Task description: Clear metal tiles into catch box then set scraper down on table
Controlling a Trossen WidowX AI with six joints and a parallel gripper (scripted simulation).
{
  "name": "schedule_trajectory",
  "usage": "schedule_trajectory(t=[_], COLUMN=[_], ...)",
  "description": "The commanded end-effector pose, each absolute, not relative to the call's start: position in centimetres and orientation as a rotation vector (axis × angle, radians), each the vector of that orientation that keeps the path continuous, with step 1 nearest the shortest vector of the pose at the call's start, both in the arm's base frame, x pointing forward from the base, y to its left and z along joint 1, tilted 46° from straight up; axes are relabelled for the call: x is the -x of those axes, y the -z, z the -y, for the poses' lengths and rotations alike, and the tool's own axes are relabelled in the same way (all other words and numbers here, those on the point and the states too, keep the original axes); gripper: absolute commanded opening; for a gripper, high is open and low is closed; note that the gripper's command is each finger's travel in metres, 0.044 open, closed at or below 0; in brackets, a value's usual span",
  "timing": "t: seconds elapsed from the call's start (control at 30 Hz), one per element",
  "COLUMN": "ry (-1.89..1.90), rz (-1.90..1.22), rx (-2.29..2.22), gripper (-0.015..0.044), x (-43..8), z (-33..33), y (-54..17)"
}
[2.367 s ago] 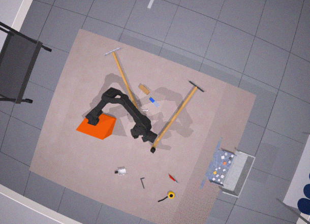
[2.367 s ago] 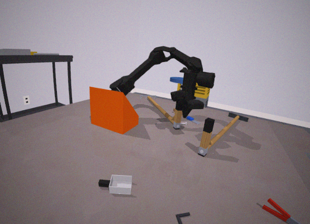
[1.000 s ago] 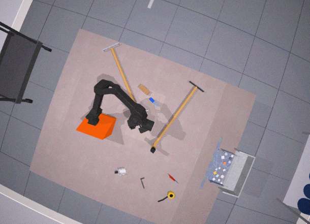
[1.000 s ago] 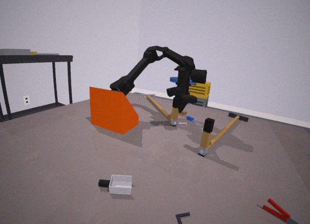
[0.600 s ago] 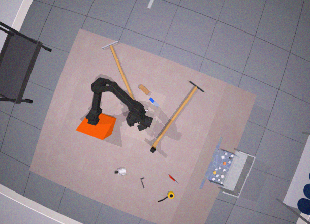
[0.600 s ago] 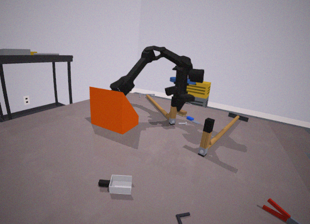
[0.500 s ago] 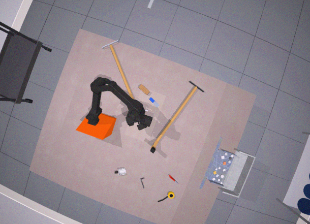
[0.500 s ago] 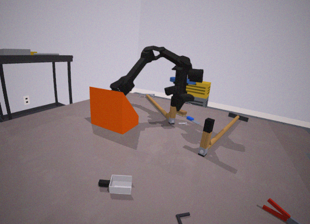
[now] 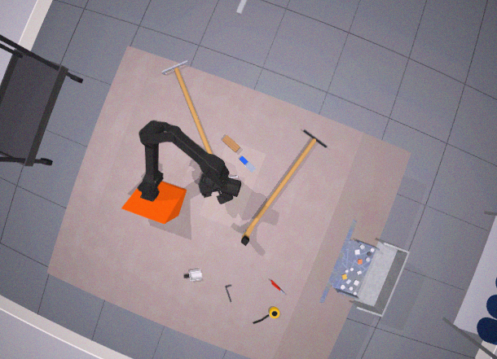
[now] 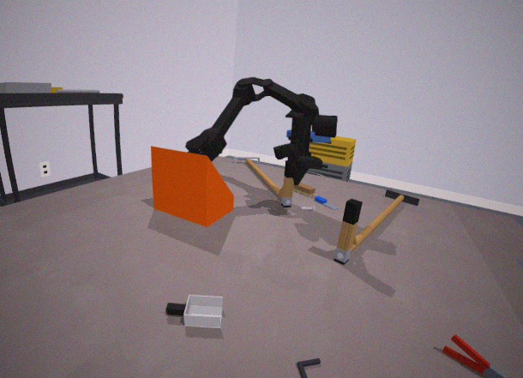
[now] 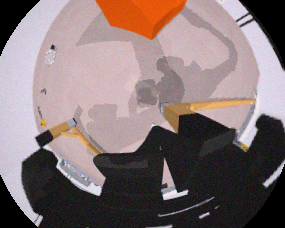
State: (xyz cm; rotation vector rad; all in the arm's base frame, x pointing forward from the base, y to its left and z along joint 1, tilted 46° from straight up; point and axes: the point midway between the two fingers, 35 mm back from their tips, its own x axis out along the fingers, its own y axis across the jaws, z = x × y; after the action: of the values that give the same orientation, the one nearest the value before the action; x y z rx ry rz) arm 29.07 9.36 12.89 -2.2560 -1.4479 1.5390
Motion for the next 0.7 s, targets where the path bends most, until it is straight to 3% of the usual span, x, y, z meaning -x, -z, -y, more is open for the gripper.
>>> schedule_trajectory(t=[0.0,0.67], ry=[-1.543,-1.545], rz=[1.482,1.443], rx=[2.215,2.263], gripper=[0.0000,0.0000], x=[-27.8,-28.5], z=[-10.6,-7.3], y=[-13.1,-15.5])
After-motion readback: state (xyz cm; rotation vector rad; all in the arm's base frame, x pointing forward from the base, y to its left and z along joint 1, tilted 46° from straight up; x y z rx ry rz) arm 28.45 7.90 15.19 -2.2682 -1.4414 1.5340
